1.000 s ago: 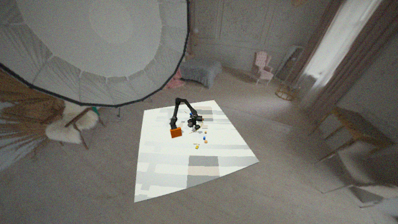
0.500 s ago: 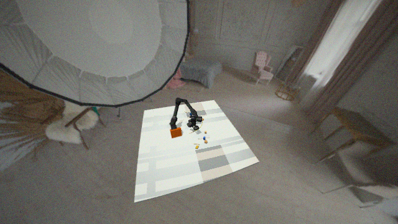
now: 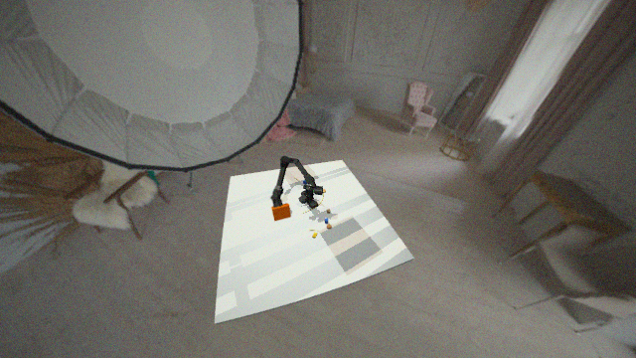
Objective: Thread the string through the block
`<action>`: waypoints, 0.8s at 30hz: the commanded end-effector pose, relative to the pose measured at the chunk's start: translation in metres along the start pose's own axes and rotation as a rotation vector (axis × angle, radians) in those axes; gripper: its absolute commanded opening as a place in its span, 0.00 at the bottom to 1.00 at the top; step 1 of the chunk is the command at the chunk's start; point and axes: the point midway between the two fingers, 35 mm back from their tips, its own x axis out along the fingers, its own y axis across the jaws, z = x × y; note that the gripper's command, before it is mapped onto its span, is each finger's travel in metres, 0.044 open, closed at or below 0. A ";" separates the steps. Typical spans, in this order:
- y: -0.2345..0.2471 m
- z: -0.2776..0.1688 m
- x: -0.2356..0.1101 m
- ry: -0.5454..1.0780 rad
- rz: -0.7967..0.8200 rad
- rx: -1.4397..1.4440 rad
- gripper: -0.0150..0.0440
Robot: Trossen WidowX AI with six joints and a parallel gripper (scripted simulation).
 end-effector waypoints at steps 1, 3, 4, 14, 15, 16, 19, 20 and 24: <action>0.001 0.000 0.004 -0.001 0.002 0.004 0.46; 0.001 0.000 0.007 -0.001 0.002 0.004 0.46; 0.001 0.000 0.009 -0.001 0.003 0.004 0.46; 0.001 -0.001 0.025 -0.001 0.003 0.005 0.46; 0.001 -0.001 0.027 -0.001 0.003 0.005 0.46; 0.001 -0.001 0.029 -0.001 0.002 0.005 0.46; 0.001 -0.001 0.034 -0.001 0.002 0.005 0.46; 0.001 -0.001 0.035 -0.001 0.002 0.005 0.46; 0.001 0.000 0.042 -0.001 0.001 0.005 0.46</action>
